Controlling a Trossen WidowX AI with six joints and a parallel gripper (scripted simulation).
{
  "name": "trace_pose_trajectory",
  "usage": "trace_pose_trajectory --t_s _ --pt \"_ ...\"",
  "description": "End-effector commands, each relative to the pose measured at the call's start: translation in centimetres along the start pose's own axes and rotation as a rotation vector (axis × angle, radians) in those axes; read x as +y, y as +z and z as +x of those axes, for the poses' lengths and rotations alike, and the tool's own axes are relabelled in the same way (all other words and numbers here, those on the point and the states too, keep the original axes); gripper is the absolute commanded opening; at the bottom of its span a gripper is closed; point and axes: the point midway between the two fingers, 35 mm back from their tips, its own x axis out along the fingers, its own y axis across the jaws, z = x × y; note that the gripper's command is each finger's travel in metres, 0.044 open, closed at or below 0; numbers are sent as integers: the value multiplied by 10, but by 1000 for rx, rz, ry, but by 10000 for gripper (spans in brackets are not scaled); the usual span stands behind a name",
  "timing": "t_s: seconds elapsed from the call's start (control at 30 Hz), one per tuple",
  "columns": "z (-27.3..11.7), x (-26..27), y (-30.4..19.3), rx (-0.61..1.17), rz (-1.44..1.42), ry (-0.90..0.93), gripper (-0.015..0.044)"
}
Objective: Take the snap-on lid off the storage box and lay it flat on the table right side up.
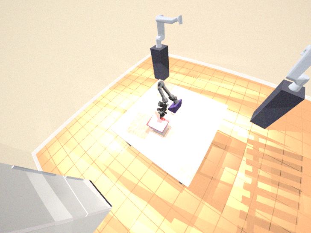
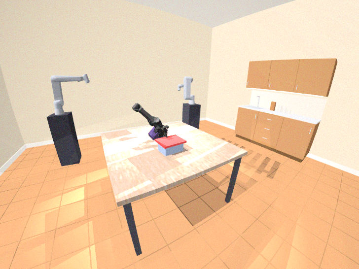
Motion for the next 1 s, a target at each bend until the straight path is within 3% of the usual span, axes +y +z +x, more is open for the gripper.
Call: trace_pose_trajectory --t_s 0.0,0.97 --pt "-1 2 0 -2 3 2 0" --pt "-5 6 0 -2 3 2 0"
